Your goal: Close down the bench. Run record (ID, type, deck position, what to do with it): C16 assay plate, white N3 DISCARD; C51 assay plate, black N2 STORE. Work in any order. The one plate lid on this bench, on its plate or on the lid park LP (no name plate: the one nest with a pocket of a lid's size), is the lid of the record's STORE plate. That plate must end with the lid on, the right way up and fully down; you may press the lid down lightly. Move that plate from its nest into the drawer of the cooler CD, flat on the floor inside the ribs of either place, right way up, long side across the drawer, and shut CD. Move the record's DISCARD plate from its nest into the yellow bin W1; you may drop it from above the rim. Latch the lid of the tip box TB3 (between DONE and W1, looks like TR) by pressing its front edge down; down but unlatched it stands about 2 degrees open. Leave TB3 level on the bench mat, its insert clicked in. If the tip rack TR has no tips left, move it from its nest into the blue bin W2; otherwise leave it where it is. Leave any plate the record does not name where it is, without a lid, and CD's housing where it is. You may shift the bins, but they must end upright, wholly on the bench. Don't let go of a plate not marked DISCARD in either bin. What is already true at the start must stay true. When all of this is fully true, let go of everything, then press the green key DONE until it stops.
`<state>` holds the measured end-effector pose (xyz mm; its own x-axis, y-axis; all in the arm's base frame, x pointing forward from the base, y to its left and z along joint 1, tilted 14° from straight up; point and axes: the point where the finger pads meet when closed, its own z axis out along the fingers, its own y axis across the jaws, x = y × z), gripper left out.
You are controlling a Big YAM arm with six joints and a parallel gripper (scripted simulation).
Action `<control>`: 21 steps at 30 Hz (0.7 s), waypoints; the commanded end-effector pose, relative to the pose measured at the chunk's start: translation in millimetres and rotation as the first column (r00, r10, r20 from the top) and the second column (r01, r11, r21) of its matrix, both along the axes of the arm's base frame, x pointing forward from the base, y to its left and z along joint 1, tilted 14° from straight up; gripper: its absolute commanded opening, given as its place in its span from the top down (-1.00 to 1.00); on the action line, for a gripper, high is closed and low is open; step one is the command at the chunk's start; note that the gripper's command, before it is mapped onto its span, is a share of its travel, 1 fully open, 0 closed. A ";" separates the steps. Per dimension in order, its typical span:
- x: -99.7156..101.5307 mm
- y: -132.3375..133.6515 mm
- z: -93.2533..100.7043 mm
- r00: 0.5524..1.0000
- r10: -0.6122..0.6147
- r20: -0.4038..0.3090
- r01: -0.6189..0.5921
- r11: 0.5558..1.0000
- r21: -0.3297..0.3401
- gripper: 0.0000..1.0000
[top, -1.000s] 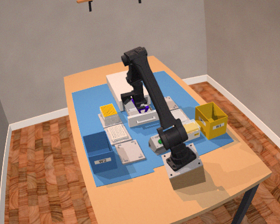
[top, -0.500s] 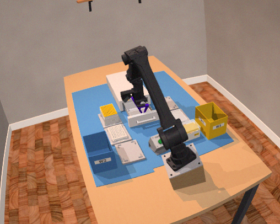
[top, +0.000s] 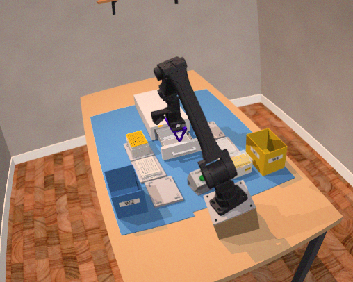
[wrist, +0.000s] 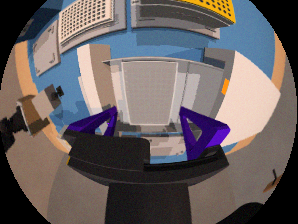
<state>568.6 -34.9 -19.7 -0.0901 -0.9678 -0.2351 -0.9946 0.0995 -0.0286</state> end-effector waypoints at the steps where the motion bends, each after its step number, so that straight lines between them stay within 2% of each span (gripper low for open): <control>1: 26.4 -16.0 45.7 0.996 -0.012 0.089 0.012 1.000 -0.009 -1.00; 11: 25.4 -17.4 56.5 0.996 -0.010 0.090 0.010 1.000 -0.009 -1.00; 12: 23.5 -17.7 43.9 0.998 -0.014 0.068 0.014 1.000 -0.005 -1.00; 14: 24.9 -19.2 60.6 0.996 -0.011 0.090 0.012 1.000 -0.009 -1.00; 21: 23.9 -20.5 70.0 0.996 -0.010 0.090 0.011 1.000 -0.009 -1.00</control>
<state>562.7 -40.4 2.6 -0.0925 -0.9675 -0.2353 -0.9948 0.0998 -0.0194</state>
